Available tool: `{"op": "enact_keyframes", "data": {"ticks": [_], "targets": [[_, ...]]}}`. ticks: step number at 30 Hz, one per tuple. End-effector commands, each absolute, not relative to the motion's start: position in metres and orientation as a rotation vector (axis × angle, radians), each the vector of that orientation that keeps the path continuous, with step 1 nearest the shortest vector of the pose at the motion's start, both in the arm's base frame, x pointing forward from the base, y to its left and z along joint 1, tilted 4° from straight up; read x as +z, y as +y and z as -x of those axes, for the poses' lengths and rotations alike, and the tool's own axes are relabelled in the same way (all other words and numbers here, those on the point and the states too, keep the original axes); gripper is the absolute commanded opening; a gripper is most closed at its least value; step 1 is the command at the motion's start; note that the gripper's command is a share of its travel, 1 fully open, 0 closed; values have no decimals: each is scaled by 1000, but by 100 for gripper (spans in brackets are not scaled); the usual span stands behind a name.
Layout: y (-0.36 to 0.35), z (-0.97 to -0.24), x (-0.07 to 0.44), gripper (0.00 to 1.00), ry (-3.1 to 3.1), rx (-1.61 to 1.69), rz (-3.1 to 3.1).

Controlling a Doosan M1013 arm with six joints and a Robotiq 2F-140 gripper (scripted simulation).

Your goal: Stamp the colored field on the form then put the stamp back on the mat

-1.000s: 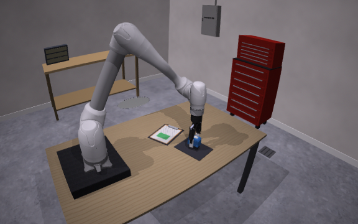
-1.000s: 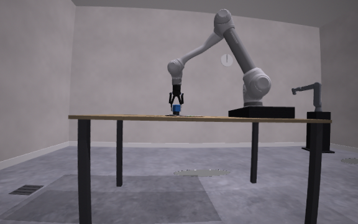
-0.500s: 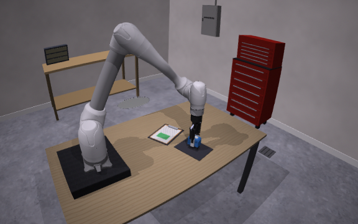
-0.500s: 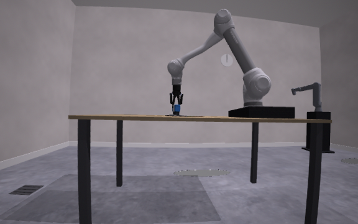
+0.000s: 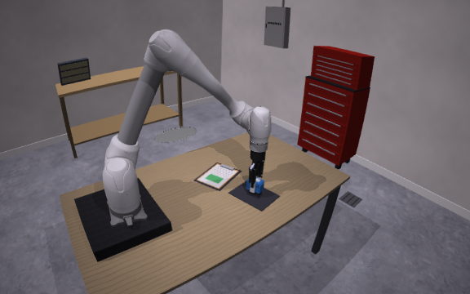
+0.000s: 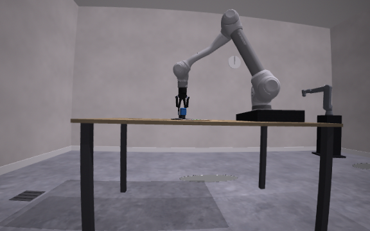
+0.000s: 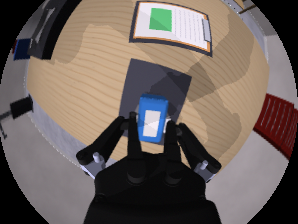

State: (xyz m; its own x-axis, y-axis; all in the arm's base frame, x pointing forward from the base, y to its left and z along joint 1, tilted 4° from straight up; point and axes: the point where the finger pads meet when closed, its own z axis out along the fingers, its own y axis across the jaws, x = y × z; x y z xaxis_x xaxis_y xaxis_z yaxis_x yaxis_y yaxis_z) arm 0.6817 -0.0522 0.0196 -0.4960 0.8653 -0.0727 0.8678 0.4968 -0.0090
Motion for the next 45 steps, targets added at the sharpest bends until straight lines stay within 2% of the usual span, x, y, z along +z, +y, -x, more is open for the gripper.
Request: {"op": "enact_keyframes", "data": {"ticks": [1, 26, 38, 45], "targets": [[-52, -682, 20, 19, 2667, -68, -1546], [-52, -682, 20, 19, 2667, -68, -1546], [-50, -681, 57, 19, 2667, -68, -1546], [-49, -681, 60, 19, 2667, -68, -1546]]}}
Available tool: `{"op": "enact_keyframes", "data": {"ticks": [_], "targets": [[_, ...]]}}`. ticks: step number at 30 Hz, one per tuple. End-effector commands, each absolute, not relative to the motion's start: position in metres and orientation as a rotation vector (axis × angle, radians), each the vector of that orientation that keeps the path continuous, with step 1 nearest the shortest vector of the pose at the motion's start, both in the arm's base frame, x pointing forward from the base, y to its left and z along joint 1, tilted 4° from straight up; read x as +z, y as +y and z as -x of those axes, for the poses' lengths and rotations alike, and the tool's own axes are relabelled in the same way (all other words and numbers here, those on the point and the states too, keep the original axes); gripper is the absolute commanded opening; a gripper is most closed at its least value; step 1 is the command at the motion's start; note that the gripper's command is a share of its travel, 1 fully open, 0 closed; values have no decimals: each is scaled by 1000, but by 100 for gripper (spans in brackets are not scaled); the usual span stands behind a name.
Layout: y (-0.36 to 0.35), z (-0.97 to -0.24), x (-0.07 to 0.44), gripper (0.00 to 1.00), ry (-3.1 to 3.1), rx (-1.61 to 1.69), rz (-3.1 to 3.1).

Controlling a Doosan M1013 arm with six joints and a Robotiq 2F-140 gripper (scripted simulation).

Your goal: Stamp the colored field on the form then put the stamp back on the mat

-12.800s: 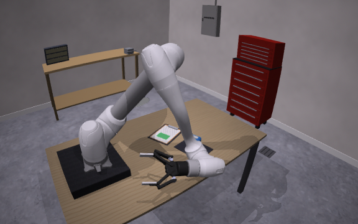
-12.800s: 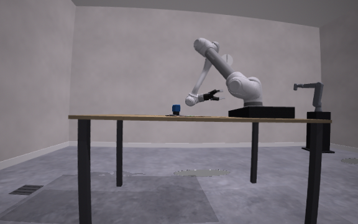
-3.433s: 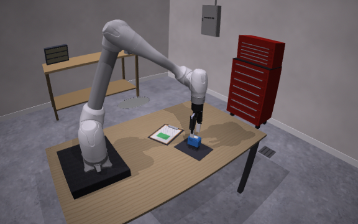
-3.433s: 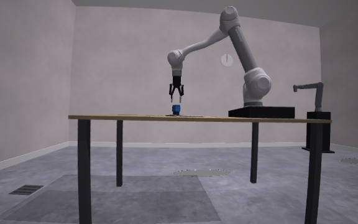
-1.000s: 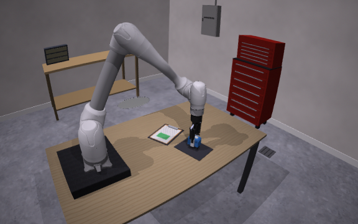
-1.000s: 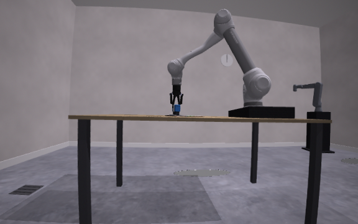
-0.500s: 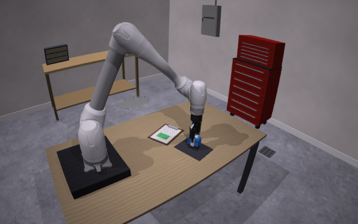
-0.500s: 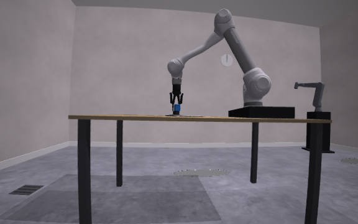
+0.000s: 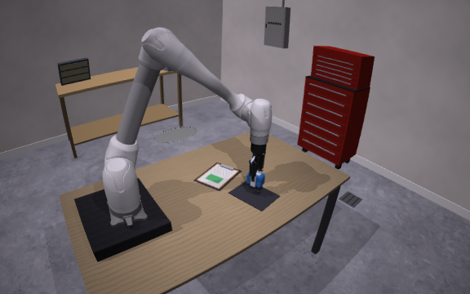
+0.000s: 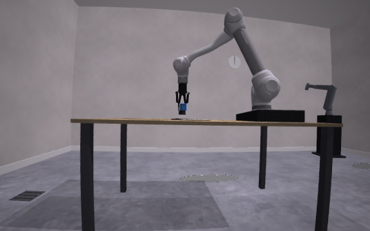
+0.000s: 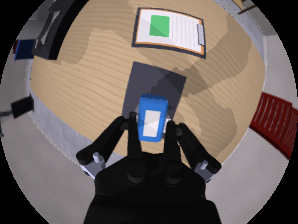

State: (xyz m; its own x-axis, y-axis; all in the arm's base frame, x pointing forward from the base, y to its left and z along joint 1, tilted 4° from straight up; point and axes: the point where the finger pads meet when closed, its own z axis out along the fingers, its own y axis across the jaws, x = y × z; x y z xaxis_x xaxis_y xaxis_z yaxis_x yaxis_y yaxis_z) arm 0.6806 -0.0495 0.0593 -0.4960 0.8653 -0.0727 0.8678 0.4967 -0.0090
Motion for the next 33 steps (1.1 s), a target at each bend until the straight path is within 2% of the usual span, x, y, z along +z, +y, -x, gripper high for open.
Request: {"op": "enact_keyframes", "data": {"ticks": [1, 7, 10, 22, 33], "targets": [[-49, -681, 60, 19, 2667, -68, -1546], [-30, -674, 58, 19, 2669, -68, -1542], [36, -646, 54, 19, 2678, -68, -1528], [174, -551, 41, 19, 2696, -70, -1497], [199, -539, 41, 19, 2696, -70, -1497]]}}
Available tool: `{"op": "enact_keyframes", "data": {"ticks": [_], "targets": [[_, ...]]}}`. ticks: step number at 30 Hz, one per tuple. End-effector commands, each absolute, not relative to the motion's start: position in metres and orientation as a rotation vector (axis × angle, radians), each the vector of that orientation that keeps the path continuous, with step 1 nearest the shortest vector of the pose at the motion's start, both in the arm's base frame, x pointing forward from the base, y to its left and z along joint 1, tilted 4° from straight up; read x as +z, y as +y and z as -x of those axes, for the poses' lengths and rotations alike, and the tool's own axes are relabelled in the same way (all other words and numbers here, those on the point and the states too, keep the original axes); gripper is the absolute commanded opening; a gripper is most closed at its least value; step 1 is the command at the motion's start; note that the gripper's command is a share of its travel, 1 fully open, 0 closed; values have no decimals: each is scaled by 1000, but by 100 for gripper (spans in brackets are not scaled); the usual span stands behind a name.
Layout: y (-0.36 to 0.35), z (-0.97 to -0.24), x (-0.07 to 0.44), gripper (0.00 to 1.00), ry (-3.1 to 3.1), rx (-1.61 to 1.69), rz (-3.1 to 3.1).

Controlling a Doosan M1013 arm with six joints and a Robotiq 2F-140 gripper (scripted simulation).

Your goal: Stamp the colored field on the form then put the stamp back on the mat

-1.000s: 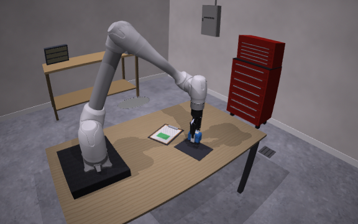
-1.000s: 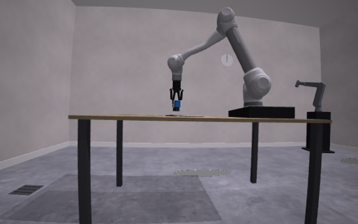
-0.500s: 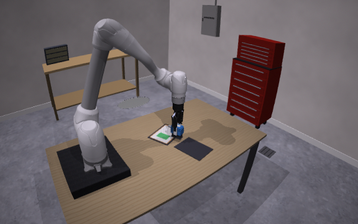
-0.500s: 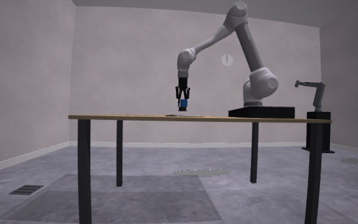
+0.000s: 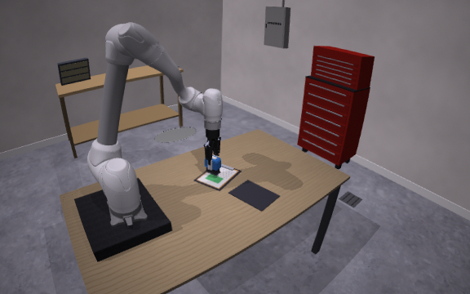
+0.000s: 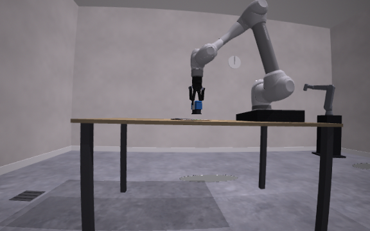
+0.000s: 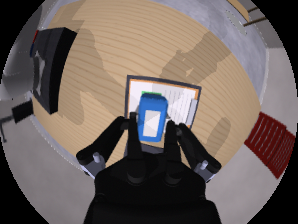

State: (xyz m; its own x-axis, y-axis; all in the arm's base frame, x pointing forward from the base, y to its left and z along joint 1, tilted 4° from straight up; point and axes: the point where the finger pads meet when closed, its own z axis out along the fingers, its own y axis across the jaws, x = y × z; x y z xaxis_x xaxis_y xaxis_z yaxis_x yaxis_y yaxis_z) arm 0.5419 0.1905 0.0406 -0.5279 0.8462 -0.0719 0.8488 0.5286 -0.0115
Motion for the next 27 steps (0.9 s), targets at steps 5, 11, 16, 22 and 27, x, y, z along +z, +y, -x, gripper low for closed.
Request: {"op": "enact_keyframes", "data": {"ticks": [5, 11, 16, 22, 27], "targets": [[200, -538, 41, 19, 2696, -70, -1497], [200, -538, 41, 19, 2696, -70, -1497], [186, -544, 41, 19, 2696, -70, -1497], [182, -546, 41, 19, 2696, -70, -1497], [182, -546, 41, 19, 2696, -70, -1497]]}}
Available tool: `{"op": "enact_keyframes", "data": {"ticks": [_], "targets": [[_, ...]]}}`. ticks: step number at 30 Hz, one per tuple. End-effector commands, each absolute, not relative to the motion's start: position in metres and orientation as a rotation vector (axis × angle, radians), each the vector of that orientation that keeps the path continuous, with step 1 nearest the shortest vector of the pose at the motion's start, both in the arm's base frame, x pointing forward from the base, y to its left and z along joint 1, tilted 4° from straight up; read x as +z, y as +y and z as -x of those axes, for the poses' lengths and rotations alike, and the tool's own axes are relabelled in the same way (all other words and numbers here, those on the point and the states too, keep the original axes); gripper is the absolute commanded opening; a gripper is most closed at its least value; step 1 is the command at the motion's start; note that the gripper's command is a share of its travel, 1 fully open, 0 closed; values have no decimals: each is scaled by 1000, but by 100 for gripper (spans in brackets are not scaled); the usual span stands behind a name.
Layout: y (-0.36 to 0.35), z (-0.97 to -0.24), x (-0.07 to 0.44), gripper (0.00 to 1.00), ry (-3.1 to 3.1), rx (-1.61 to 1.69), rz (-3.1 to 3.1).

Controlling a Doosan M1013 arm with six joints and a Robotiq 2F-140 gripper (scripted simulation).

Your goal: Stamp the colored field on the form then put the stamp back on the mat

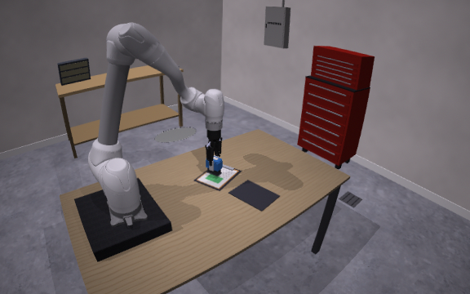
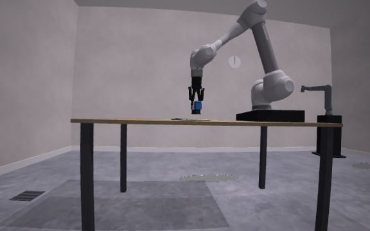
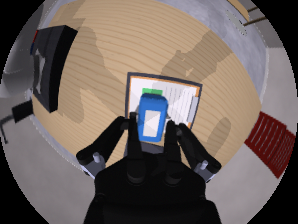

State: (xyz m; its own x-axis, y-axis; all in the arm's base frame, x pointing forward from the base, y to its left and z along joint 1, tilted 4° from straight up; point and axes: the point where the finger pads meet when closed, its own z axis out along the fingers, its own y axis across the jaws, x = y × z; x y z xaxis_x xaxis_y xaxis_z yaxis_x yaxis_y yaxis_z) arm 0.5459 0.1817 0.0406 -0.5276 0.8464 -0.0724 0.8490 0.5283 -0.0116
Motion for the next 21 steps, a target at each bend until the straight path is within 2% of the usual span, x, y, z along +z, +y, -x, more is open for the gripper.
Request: {"op": "enact_keyframes", "data": {"ticks": [1, 21], "targets": [[182, -546, 41, 19, 2696, -70, -1497], [180, -547, 12, 19, 2696, -70, -1497]]}}
